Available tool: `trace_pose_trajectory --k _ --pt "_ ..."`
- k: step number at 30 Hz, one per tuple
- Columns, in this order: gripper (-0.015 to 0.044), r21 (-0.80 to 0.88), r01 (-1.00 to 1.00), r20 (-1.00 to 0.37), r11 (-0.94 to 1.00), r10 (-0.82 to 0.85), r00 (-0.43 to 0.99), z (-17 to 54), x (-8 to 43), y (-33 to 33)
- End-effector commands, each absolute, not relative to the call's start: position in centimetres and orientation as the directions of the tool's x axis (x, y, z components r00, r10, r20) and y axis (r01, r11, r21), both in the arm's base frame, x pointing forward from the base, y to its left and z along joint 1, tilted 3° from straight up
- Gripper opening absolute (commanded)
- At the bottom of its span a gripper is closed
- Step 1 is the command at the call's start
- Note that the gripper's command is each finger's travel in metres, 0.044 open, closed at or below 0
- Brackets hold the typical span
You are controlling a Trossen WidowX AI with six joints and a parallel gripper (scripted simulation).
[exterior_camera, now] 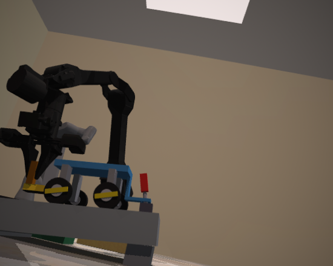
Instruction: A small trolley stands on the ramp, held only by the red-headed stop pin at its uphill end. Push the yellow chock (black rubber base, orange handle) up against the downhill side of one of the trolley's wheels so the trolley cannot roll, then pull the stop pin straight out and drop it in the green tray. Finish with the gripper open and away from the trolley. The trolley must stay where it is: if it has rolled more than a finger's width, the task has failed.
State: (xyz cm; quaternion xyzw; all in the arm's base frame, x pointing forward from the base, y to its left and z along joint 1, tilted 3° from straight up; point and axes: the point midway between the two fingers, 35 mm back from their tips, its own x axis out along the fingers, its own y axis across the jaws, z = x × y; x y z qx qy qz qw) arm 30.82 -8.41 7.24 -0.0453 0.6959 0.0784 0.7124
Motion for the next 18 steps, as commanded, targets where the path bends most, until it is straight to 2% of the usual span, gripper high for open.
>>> trace_pose_trajectory --k 1,18 --pt "0.0 0.053 -0.169 -0.998 0.984 0.055 0.009 6.0 30.7 -8.3" --pt "0.0 0.053 -0.169 -0.998 0.984 0.056 0.009 4.5 30.5 -7.7"
